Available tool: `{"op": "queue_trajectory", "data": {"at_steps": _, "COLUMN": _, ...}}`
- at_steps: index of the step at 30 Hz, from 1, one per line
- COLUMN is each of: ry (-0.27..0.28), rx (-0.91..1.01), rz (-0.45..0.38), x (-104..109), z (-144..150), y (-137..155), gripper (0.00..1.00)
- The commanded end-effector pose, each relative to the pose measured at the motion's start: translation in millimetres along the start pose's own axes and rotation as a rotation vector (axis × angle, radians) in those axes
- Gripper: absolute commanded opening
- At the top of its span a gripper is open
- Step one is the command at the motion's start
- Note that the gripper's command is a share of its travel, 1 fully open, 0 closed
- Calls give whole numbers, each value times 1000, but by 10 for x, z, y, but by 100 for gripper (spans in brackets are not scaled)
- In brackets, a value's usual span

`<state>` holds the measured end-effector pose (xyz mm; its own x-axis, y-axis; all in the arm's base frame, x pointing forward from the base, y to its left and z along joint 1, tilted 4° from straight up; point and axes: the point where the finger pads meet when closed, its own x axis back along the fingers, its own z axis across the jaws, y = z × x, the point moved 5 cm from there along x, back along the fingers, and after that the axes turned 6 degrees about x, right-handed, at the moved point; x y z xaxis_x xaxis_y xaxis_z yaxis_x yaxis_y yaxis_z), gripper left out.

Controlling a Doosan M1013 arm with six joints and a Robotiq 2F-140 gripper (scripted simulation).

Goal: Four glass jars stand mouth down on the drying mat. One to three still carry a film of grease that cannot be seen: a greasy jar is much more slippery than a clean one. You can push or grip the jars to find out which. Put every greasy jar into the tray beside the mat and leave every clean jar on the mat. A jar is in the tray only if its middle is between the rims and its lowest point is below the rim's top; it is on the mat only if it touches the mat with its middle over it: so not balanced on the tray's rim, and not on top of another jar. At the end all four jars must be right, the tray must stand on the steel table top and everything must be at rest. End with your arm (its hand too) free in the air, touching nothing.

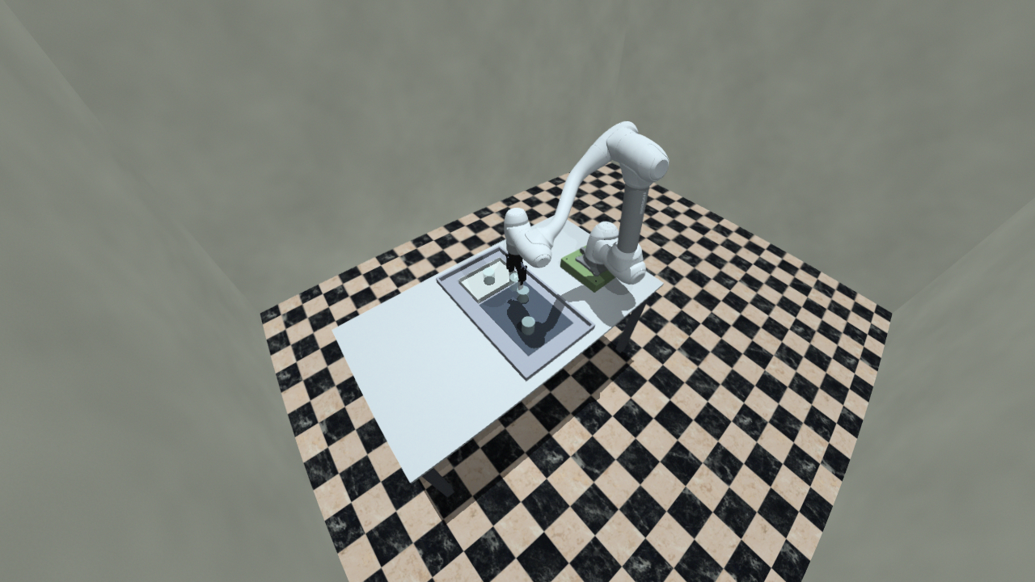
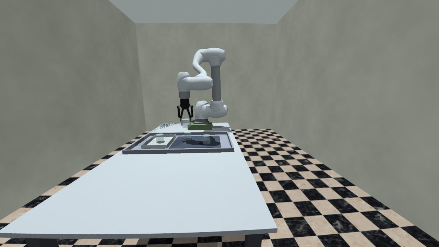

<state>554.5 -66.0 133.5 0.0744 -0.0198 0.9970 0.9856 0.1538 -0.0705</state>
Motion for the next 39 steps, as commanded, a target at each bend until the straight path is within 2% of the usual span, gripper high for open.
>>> {"op": "queue_trajectory", "data": {"at_steps": 1, "ry": 0, "rx": 0, "rz": 0, "x": 1, "z": -111, "y": 38, "gripper": 0}}
{"op": "queue_trajectory", "data": {"at_steps": 39, "ry": 0, "rx": 0, "rz": 0, "x": 0, "z": -1178, "y": 398, "gripper": 0}}
